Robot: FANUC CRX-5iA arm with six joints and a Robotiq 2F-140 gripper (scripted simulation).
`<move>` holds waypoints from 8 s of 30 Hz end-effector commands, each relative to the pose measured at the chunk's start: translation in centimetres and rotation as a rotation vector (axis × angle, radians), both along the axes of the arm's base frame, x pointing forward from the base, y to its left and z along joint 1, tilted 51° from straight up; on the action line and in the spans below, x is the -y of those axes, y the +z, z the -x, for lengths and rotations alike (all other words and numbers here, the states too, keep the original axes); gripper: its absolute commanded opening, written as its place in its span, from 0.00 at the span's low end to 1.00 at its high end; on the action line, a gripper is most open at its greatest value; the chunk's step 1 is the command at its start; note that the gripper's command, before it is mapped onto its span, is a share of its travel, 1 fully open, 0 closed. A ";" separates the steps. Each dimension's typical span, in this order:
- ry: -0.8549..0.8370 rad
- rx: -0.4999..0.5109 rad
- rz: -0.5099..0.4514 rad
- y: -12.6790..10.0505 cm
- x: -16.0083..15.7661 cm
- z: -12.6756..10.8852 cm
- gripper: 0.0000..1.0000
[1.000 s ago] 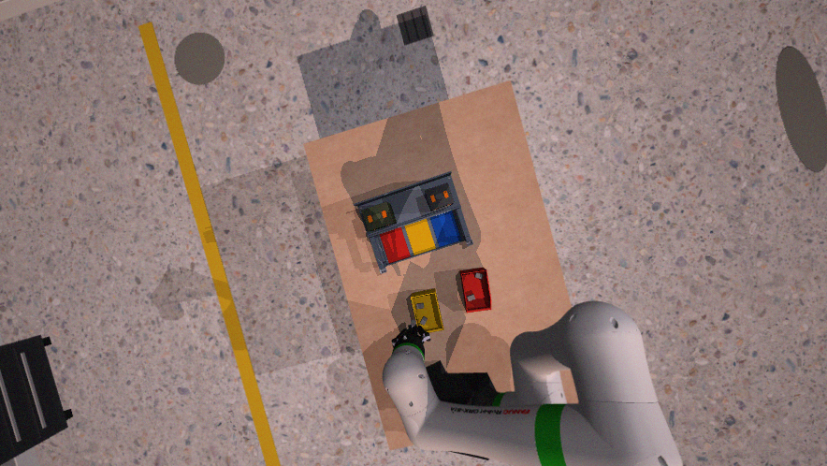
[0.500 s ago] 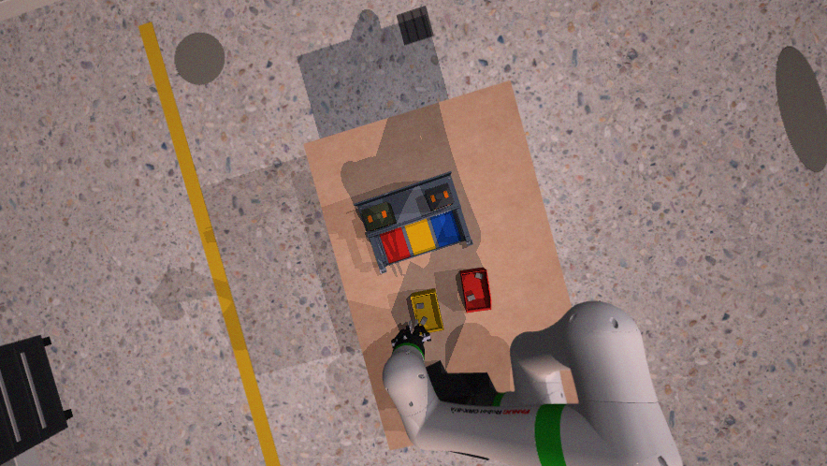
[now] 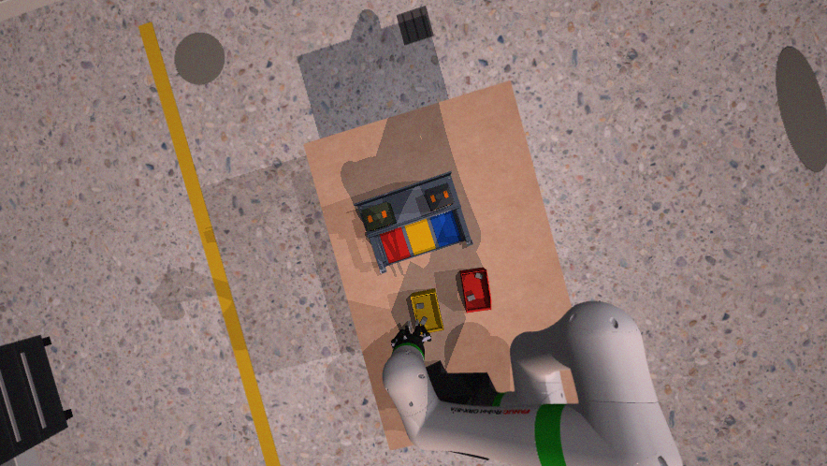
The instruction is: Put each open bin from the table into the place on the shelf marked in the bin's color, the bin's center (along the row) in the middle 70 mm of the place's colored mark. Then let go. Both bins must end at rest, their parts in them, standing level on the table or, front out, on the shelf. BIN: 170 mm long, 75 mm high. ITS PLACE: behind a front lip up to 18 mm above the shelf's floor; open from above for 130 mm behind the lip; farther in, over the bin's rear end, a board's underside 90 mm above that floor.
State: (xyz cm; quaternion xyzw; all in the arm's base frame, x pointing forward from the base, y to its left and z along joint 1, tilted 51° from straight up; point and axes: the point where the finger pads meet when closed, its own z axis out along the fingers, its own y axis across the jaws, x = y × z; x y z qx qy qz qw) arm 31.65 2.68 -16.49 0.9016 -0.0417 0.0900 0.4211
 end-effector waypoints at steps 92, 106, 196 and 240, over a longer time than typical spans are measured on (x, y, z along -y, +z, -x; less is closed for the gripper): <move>0.000 0.000 0.000 -4.3 5.2 -0.9 0.15; 0.000 0.000 0.000 -4.3 5.2 -0.9 0.15; 0.000 0.000 0.000 -7.1 8.6 -1.4 0.00; 0.000 0.000 0.000 -7.0 8.5 -1.4 0.00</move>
